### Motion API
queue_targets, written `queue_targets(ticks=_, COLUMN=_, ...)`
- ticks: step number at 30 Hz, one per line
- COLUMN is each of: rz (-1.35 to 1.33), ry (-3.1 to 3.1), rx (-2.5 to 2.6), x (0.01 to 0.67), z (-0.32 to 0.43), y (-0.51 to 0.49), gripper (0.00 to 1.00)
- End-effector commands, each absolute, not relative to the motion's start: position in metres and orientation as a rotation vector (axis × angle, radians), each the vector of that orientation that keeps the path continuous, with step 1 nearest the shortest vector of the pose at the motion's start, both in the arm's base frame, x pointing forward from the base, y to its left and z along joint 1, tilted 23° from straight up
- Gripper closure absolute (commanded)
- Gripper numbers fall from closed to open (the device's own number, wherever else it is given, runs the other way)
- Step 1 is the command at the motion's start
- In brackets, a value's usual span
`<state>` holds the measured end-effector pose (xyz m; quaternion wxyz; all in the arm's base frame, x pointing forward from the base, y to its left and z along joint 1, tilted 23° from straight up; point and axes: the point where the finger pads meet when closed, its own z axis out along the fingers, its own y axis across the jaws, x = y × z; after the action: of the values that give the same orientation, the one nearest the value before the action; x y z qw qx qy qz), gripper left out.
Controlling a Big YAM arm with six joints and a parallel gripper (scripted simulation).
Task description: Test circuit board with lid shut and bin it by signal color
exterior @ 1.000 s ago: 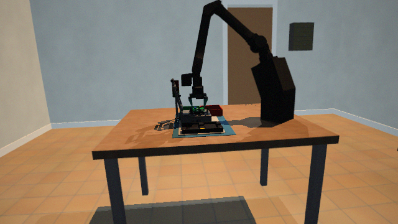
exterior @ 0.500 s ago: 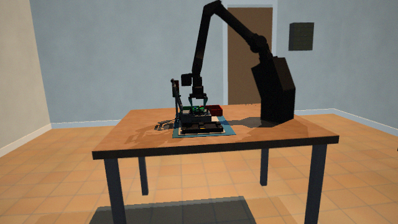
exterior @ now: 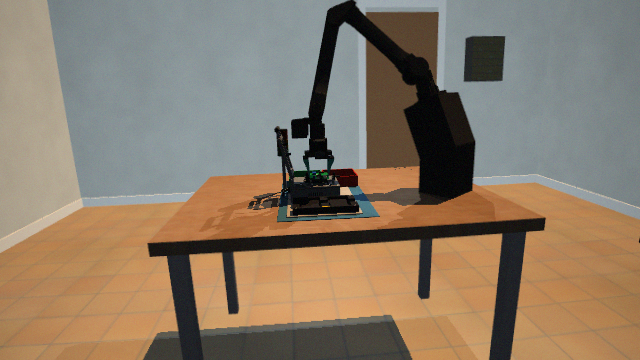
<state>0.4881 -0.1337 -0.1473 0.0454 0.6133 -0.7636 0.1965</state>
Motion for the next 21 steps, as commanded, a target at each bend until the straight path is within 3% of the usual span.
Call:
queue_targets(ticks=1, rz=0.62, ry=-2.348, rx=1.868, x=0.4983, z=-0.1479, y=-0.143, gripper=0.28)
queue_targets(ticks=21, rz=0.619, ry=-2.348, rx=1.867, x=0.4977, z=-0.1486, y=-0.1431, gripper=0.28)
